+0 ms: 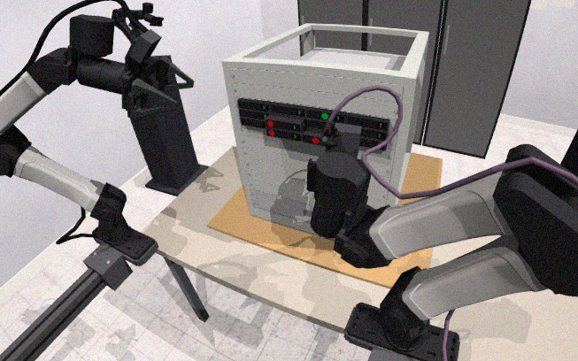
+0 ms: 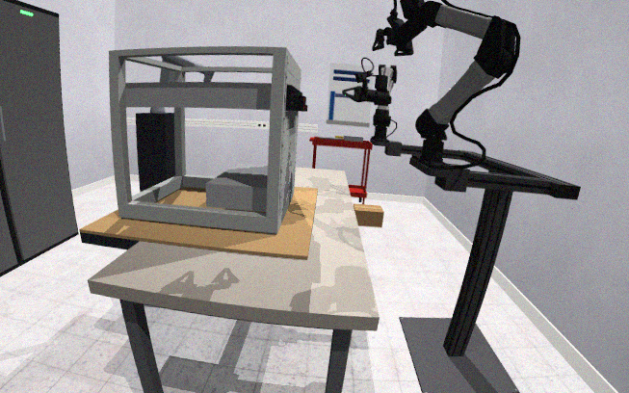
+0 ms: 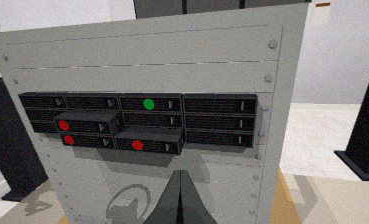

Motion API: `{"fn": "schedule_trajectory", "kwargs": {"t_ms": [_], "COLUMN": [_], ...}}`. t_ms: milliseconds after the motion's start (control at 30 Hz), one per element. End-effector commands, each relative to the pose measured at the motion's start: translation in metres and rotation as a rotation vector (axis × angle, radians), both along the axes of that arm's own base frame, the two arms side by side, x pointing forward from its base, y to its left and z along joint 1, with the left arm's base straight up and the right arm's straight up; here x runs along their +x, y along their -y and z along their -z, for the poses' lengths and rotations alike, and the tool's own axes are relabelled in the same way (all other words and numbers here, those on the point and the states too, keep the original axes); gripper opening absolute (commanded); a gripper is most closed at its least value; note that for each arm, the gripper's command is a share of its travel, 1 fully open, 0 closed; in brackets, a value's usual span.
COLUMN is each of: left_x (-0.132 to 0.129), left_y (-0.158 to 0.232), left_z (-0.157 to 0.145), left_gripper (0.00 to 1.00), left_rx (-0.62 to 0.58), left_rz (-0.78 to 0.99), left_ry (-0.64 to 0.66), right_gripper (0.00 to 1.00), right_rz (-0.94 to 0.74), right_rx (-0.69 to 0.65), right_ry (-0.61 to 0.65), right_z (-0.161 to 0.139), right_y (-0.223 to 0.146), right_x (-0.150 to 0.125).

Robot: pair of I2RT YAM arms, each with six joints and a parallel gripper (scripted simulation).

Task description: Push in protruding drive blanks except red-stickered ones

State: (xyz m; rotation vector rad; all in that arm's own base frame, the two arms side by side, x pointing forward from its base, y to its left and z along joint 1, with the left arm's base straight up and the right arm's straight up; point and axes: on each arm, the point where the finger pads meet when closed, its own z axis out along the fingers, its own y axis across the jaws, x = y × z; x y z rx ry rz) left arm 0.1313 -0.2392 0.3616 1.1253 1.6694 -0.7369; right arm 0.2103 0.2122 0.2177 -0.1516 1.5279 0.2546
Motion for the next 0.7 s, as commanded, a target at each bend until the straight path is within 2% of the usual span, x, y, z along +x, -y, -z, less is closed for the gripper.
{"fn": "schedule_trajectory", "kwargs": {"t_ms": [0, 667], "left_x": [-0.0007, -0.0005], "left_y": [0.0006, 0.0005], "left_z": [-0.0223, -0.0229], "left_gripper": [1.00, 1.00], "left_rx": [-0.045, -0.047], "left_rz": [-0.005, -0.006], "left_ry": [0.030, 0.030], "right_gripper": [0.00, 0.00], "right_rz": [-0.023, -0.023], "right_rx": [-0.030, -0.049], "right_ry": [-0.012, -0.016], "right_z": [0.0024, 0.0062], "right_y": [-0.0035, -0.0051], "right_x": [-0.0030, -0.0026]}}
